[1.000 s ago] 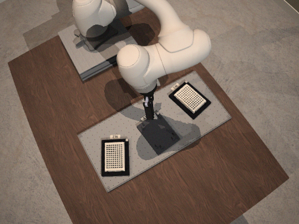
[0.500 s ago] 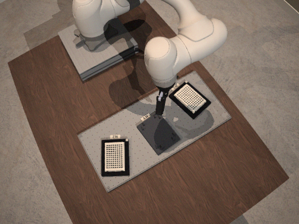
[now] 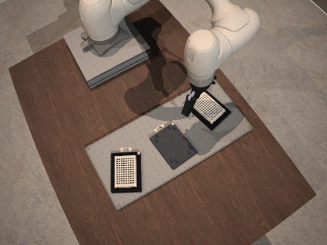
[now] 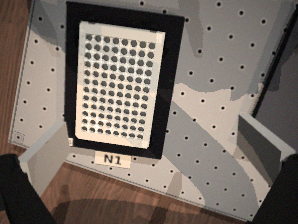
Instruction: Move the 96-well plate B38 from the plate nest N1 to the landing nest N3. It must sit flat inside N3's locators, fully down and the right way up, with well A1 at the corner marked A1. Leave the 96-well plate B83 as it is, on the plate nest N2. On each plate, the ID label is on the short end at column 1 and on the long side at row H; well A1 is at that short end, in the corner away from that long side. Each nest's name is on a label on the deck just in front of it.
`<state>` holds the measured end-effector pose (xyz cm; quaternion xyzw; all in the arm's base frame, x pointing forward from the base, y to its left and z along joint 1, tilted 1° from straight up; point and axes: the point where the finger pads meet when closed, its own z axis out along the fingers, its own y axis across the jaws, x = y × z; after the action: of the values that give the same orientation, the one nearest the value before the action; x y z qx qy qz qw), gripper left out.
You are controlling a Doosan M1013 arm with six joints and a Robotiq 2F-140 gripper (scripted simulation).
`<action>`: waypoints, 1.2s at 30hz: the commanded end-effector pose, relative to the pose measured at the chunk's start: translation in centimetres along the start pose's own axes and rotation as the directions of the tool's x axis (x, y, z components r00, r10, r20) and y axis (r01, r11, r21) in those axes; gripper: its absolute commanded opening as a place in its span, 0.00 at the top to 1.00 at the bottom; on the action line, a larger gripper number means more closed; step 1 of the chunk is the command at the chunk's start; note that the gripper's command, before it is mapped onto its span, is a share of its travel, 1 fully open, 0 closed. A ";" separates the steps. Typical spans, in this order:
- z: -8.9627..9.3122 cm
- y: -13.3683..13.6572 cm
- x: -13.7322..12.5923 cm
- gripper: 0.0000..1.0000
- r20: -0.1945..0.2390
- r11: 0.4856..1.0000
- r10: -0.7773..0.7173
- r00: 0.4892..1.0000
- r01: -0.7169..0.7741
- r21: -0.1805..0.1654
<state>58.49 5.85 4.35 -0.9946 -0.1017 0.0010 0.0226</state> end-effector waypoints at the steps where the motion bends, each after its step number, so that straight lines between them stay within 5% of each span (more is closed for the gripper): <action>1: 0.5 -1.5 1.1 0.00 0.000 0.996 0.076 0.997 -0.076 -0.036; 17: 1.0 -4.0 2.3 0.00 -0.017 0.982 0.177 0.984 -0.178 -0.061; 18: 1.0 -4.0 2.3 1.00 -0.017 0.982 0.177 0.984 -0.178 -0.061; 36: 1.0 -4.0 2.3 1.00 -0.017 0.982 0.177 0.984 -0.178 -0.061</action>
<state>59.65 10.17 3.71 -0.9999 -0.0125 -0.0048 -0.0064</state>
